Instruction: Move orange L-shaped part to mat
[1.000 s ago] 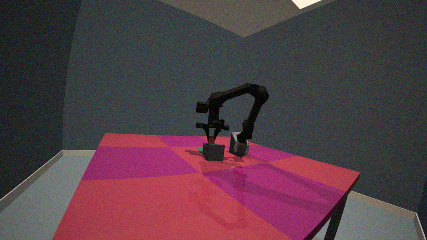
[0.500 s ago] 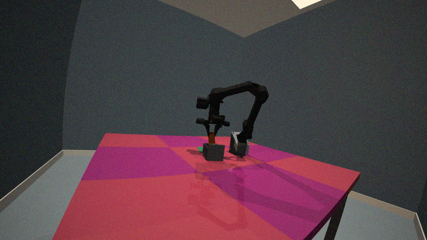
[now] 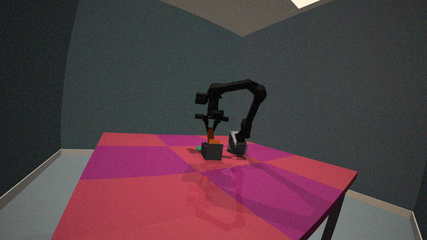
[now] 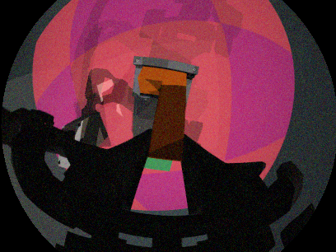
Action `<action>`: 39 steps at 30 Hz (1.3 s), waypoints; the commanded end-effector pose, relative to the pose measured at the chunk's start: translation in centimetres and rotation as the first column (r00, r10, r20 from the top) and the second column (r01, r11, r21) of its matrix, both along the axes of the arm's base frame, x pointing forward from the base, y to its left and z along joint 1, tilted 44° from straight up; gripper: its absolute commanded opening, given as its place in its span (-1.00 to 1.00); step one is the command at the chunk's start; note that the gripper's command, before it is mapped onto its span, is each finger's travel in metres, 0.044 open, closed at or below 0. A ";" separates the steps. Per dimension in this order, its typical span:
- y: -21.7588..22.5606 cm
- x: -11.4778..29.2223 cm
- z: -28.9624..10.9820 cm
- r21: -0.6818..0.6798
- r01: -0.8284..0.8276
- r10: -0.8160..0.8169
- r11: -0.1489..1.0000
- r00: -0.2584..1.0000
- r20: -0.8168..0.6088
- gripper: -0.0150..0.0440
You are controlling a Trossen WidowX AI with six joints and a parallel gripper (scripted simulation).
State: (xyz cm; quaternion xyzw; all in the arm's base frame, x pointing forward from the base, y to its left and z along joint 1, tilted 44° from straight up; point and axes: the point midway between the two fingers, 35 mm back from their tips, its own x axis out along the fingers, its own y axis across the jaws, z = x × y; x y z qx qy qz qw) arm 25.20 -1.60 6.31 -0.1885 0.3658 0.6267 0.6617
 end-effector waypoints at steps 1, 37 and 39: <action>-0.7 0.1 0.5 -0.004 0.000 0.000 1.000 1.000 0.003 -0.49; -7.9 -2.9 -4.7 -0.009 0.000 0.000 1.000 1.000 0.002 -0.49; -8.5 -3.3 -5.3 -0.009 0.000 0.000 1.000 1.000 0.002 -0.49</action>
